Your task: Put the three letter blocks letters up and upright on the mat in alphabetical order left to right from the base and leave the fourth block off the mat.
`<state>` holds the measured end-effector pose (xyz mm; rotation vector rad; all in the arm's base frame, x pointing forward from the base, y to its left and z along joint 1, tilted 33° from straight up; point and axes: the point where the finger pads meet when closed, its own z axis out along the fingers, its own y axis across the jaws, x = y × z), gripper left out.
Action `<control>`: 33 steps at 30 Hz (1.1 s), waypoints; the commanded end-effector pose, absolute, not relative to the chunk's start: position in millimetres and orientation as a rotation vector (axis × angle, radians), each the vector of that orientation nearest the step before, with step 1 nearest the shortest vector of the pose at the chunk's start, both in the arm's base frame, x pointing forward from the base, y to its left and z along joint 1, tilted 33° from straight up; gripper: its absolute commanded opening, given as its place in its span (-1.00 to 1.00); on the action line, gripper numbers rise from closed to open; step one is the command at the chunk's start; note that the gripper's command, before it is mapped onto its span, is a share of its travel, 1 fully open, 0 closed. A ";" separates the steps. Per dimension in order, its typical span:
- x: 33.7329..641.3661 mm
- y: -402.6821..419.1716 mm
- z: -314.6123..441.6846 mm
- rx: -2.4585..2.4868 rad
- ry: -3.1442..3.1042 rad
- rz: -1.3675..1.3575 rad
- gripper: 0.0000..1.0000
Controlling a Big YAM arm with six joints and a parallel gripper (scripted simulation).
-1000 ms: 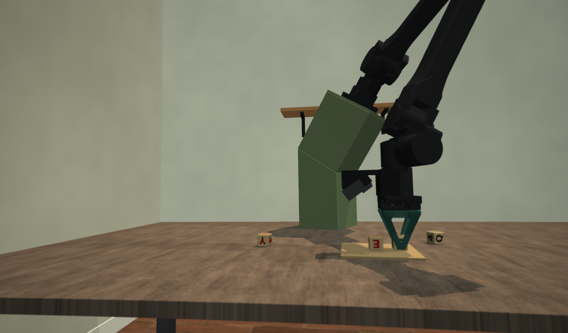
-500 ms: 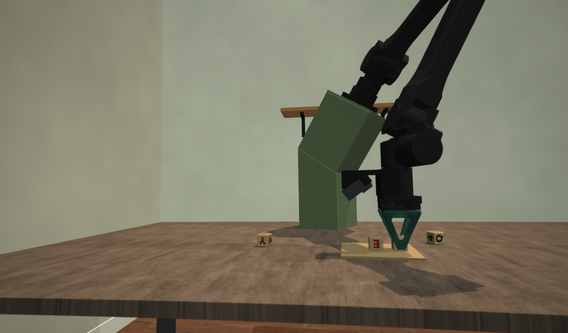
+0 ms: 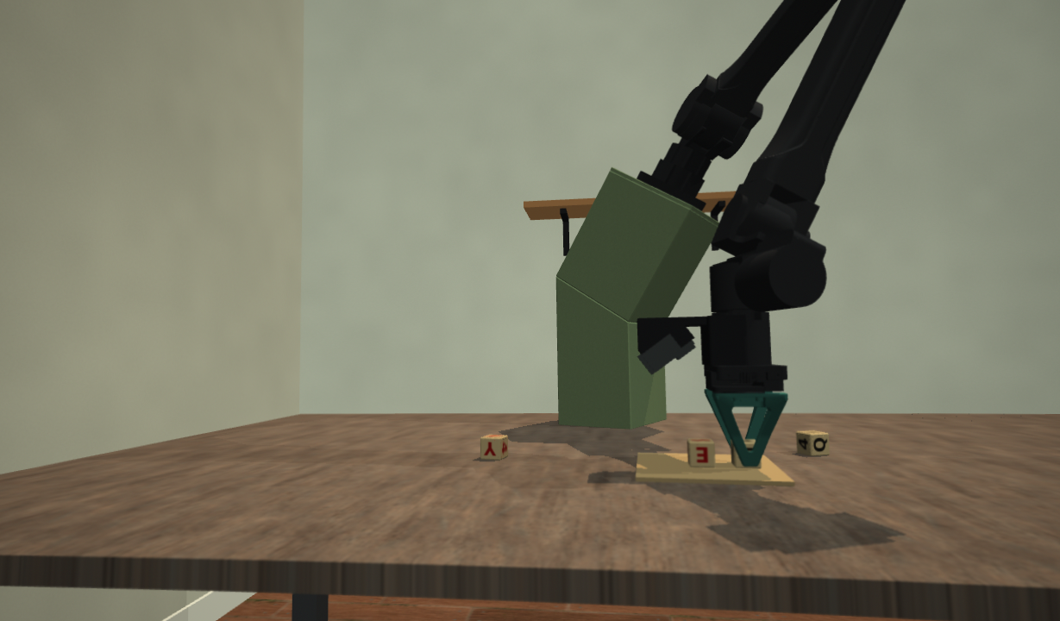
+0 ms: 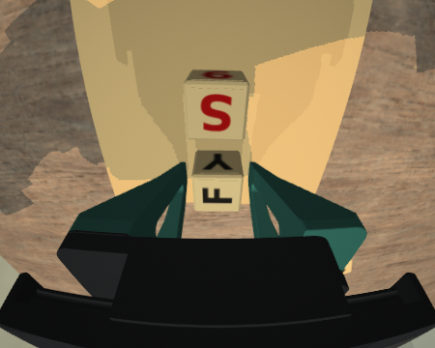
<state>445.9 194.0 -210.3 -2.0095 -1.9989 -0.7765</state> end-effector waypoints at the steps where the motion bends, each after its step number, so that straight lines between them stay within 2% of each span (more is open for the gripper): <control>1: 443.0 194.5 -211.3 -2.022 -1.988 -0.777 -0.21; 5: 443.0 194.5 -211.3 -2.022 -1.988 -0.777 -0.21; 6: 443.0 194.5 -211.3 -2.022 -1.988 -0.777 0.06; 33: 446.6 181.3 -197.5 -2.038 -1.980 -0.782 0.06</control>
